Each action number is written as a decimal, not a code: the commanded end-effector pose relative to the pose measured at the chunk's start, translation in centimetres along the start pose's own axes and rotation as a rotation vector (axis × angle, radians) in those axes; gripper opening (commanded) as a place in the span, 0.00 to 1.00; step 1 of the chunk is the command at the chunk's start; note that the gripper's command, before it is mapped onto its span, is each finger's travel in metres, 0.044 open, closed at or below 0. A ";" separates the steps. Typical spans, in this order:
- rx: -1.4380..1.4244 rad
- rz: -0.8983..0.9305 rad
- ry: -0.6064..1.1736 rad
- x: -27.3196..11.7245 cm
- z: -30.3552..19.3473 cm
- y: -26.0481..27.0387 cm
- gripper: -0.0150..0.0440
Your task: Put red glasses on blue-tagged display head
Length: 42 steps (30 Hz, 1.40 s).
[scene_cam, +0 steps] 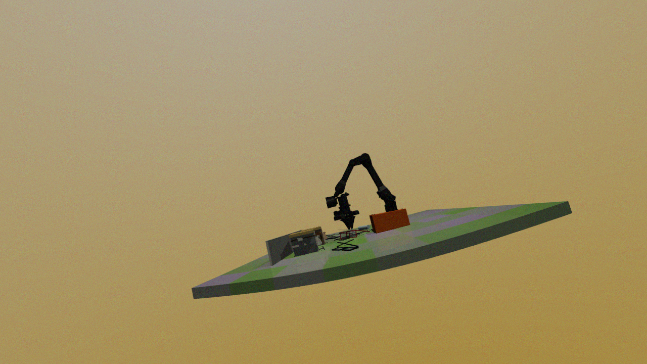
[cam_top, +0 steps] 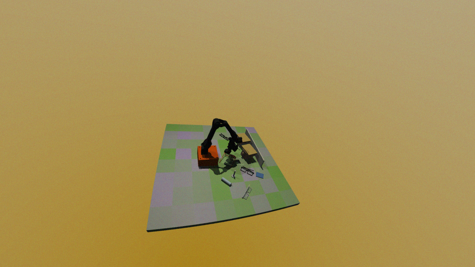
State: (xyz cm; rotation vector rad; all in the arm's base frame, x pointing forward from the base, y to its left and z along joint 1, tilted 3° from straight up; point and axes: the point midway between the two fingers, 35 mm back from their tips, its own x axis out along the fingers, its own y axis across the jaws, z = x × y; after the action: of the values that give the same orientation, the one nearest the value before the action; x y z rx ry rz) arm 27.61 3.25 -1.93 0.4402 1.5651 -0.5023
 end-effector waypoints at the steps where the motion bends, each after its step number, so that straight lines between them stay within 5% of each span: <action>1: 0.000 0.019 -0.018 -2.6 0.3 0.9 0.44; 4: 0.000 0.019 -0.018 -2.6 0.3 0.9 0.44; 8: -0.003 0.020 -0.023 -1.9 0.4 0.8 0.59; 18: -0.027 0.018 -0.018 -2.4 0.0 -0.1 0.59; 21: -0.027 0.018 -0.018 -2.4 0.0 -0.1 0.49; 42: -0.027 0.018 -0.018 -0.5 0.2 0.0 0.49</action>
State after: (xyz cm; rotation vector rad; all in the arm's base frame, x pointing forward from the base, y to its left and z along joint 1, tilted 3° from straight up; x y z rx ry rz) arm 27.93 3.18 -0.76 0.4299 1.5425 -0.4720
